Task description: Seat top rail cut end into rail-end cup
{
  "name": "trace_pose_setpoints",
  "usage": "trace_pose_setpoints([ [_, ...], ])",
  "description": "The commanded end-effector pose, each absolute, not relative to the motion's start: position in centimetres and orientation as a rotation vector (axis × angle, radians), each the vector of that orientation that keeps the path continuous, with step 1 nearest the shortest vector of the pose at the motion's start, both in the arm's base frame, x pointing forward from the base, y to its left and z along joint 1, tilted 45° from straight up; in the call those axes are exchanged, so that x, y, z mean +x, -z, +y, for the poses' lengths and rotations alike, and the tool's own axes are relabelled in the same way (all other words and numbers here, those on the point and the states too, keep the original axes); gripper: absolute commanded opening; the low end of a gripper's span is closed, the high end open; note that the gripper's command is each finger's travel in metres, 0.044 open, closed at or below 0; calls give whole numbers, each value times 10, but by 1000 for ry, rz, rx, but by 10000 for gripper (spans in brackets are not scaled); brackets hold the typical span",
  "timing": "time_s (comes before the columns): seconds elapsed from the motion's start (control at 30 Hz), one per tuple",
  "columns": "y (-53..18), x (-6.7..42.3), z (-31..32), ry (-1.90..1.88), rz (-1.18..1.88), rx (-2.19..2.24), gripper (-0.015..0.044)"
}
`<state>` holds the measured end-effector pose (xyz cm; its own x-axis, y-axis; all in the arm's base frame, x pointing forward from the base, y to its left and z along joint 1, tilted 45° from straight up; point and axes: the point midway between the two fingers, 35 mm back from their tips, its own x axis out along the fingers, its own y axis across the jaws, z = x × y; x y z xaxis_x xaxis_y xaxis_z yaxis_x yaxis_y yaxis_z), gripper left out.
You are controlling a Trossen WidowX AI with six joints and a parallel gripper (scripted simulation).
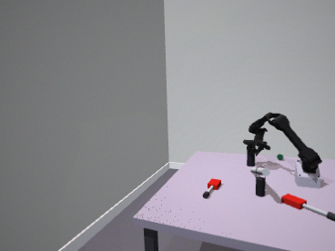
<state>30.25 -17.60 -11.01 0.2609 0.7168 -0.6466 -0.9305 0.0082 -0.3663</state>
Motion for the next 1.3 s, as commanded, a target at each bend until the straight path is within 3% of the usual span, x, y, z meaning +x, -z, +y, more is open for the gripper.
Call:
trace_pose_setpoints([
  [0.0, 109, 306, -175, -1303, 340, -830, 0],
  [1.27, 108, 317, -174, -1260, 434, -753, 0],
])
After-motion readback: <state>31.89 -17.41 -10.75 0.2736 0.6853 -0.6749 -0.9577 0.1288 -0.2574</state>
